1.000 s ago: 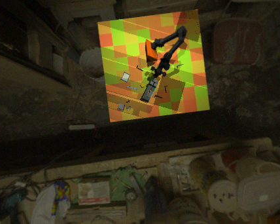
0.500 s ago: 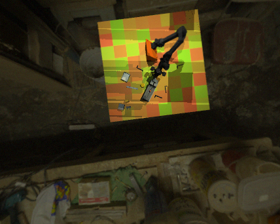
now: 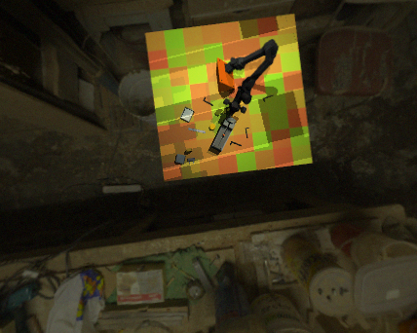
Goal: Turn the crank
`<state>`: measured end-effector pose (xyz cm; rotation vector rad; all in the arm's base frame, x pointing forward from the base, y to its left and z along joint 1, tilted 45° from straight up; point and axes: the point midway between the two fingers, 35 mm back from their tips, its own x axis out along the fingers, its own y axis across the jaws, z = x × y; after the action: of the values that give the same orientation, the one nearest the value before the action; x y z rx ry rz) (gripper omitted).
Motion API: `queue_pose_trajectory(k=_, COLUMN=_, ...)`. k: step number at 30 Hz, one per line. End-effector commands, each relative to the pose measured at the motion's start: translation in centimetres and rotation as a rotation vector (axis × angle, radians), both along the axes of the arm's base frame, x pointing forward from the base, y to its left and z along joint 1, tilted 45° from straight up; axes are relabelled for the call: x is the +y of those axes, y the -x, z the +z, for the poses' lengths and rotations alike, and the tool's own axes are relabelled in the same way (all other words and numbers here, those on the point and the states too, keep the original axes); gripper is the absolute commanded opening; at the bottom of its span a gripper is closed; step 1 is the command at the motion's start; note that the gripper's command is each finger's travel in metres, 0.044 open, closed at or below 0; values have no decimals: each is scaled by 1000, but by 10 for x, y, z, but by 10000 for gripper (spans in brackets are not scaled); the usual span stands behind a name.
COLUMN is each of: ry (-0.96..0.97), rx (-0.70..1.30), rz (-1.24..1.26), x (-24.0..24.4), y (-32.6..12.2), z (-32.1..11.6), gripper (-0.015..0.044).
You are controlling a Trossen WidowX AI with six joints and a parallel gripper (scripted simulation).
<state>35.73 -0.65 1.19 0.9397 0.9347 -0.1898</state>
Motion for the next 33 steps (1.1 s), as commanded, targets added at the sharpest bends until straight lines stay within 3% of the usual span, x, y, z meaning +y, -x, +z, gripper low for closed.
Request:
queue_pose_trajectory(k=1, ry=-1, rx=19, rz=-3, x=1, y=3, z=-9, gripper=0)
queue_pose_trajectory(k=33, ry=-1, rx=20, rz=-3, x=15, y=3, z=-22, gripper=0)
